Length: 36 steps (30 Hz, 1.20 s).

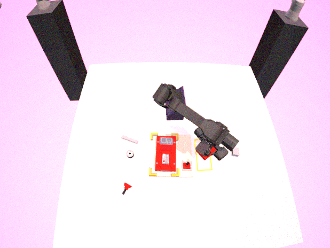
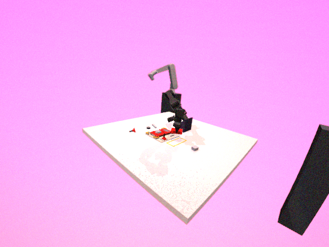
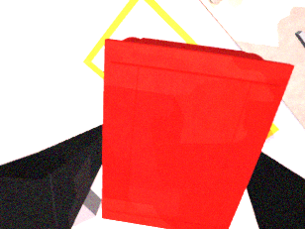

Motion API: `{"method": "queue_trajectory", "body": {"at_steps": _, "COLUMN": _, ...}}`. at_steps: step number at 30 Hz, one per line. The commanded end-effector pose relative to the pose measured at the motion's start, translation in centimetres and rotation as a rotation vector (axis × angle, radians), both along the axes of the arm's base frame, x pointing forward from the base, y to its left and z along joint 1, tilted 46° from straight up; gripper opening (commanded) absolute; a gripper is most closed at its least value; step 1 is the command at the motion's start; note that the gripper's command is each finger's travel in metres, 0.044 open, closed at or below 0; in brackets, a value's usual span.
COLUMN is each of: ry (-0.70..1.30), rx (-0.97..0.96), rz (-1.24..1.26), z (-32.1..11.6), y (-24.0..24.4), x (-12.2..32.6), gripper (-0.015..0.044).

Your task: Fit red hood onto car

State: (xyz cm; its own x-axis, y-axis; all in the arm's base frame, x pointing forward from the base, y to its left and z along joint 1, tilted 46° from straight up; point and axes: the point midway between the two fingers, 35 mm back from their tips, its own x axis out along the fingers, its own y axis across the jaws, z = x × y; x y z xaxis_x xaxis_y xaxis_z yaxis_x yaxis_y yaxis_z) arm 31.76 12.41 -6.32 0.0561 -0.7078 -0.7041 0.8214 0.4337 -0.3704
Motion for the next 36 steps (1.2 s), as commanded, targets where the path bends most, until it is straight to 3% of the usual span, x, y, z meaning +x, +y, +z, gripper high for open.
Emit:
{"method": "queue_trajectory", "body": {"at_steps": 1, "ry": 0.037, "rx": -0.001, "rz": 0.038, "z": 1.2, "y": -0.9, "x": 0.5, "gripper": 0.0}}
{"method": "queue_trajectory", "body": {"at_steps": 36, "ry": 0.386, "rx": -0.021, "rz": 0.391, "z": 9.5, "y": -8.4, "x": 2.6, "gripper": 0.0}}
